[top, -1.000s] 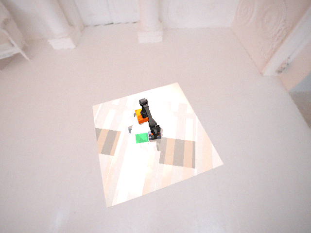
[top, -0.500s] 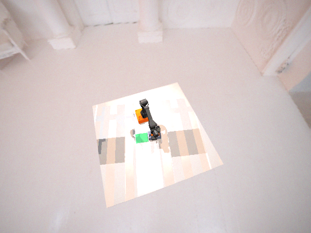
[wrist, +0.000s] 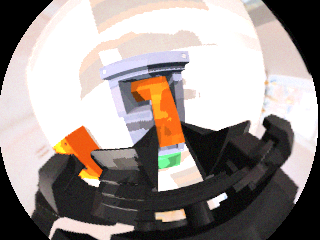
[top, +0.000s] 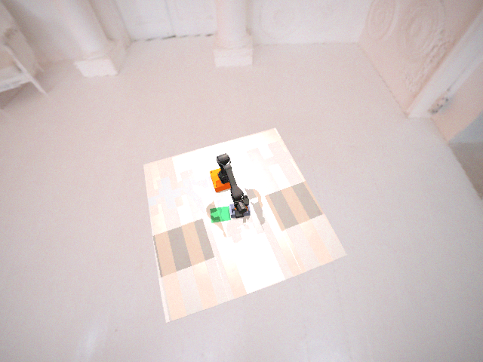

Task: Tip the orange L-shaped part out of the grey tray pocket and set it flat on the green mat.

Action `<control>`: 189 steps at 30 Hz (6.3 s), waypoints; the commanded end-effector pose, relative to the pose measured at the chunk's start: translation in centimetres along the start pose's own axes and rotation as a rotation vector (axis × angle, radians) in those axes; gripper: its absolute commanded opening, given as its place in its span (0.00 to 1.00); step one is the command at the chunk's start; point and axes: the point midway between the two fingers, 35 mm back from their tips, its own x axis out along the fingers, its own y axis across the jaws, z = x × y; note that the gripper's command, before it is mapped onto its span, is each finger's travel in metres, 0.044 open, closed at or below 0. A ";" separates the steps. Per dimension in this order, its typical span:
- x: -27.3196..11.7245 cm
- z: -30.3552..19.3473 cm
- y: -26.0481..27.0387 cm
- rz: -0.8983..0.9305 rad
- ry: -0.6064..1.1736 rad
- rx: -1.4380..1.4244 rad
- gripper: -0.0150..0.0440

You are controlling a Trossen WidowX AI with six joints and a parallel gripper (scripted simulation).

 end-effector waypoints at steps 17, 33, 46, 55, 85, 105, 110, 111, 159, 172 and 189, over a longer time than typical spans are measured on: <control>-1.2 0.0 0.0 0.001 0.003 -0.002 0.25; -3.6 0.0 0.0 0.002 0.005 -0.003 0.25; -5.7 0.0 0.0 0.002 0.005 -0.003 0.25; -7.1 0.0 0.0 0.002 0.005 -0.003 0.25; -8.4 -4.9 0.2 0.002 0.010 -0.003 0.25; -8.5 -13.1 1.0 0.003 0.017 -0.003 0.25; -8.5 -15.2 1.2 0.003 0.018 -0.003 0.25; -8.6 -15.6 1.3 0.003 0.019 -0.003 0.25; -2.2 -16.8 1.5 0.004 0.019 -0.003 0.25; -0.4 -16.8 1.5 0.004 0.019 -0.003 0.25; -0.4 -16.8 1.5 0.004 0.019 -0.003 0.25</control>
